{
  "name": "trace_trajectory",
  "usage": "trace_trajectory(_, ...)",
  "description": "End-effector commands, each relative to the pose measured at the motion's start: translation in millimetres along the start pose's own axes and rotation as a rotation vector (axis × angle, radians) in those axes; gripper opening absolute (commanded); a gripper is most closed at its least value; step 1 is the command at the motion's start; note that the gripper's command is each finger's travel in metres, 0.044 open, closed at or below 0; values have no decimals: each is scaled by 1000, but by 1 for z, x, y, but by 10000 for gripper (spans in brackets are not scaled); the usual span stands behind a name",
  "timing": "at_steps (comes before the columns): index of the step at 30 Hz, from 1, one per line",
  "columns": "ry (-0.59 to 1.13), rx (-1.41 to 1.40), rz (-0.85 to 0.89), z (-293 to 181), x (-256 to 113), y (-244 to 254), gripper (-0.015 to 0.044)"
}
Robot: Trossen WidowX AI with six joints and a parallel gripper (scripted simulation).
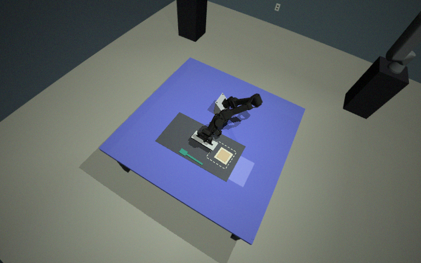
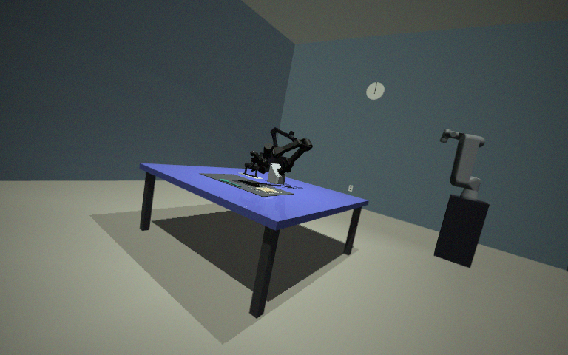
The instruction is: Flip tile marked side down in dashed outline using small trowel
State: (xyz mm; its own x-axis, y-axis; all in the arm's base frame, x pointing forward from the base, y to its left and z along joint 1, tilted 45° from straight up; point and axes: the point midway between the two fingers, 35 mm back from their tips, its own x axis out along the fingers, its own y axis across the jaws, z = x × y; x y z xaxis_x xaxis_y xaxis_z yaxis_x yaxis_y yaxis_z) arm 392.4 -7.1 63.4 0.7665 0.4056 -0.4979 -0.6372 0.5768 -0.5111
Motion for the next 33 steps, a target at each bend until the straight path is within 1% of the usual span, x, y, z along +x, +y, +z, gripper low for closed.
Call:
trace_trajectory(1, -1, -9, -19, -13, -7, -13, 0)
trace_trajectory(10, -8, -7, -27, -42, -23, -25, 0)
trace_trajectory(33, -8, -7, -28, -43, -23, -26, 0)
